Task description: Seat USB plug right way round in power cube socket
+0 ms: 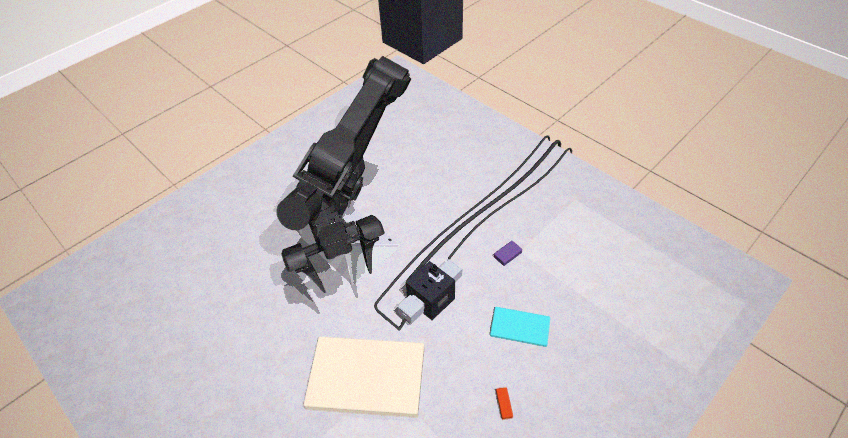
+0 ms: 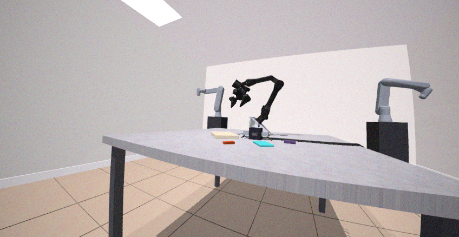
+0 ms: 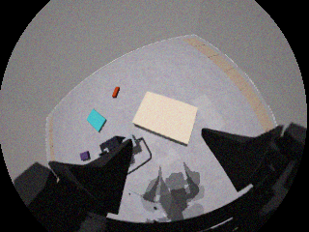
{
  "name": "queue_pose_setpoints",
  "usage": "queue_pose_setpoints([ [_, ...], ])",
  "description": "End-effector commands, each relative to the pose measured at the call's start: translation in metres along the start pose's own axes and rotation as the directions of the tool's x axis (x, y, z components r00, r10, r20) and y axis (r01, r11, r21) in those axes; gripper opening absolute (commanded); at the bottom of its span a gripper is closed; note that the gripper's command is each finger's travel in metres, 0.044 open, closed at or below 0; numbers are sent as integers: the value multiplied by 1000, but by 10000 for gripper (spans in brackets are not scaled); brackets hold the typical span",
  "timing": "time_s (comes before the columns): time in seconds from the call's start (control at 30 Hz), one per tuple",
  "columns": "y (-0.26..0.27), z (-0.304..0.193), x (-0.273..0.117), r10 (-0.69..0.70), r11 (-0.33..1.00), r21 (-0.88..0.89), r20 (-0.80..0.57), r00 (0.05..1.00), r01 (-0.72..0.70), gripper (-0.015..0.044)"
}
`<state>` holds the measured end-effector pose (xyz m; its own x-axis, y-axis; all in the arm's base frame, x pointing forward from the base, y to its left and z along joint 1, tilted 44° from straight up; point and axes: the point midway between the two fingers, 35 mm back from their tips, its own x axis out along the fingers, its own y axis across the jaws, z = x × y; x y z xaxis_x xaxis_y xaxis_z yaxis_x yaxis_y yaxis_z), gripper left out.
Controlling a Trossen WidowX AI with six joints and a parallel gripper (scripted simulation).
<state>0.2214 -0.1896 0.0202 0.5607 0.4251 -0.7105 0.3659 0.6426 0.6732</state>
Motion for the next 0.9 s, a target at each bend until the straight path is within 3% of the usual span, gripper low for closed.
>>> queue_pose_setpoints([
  [0.0, 65, -1, 27, 26, 813, -568, -186, 982, -130, 440],
  [0.27, 131, -19, 48, 23, 310, -882, -366, 930, -354, 440],
  [0.53, 192, -52, 61, -16, -316, -802, -530, 848, -507, 440],
  [0.6, 197, -56, 62, -22, -377, -772, -545, 838, -512, 440],
  [0.87, 195, -56, 62, -22, -379, -771, -546, 838, -512, 440],
])
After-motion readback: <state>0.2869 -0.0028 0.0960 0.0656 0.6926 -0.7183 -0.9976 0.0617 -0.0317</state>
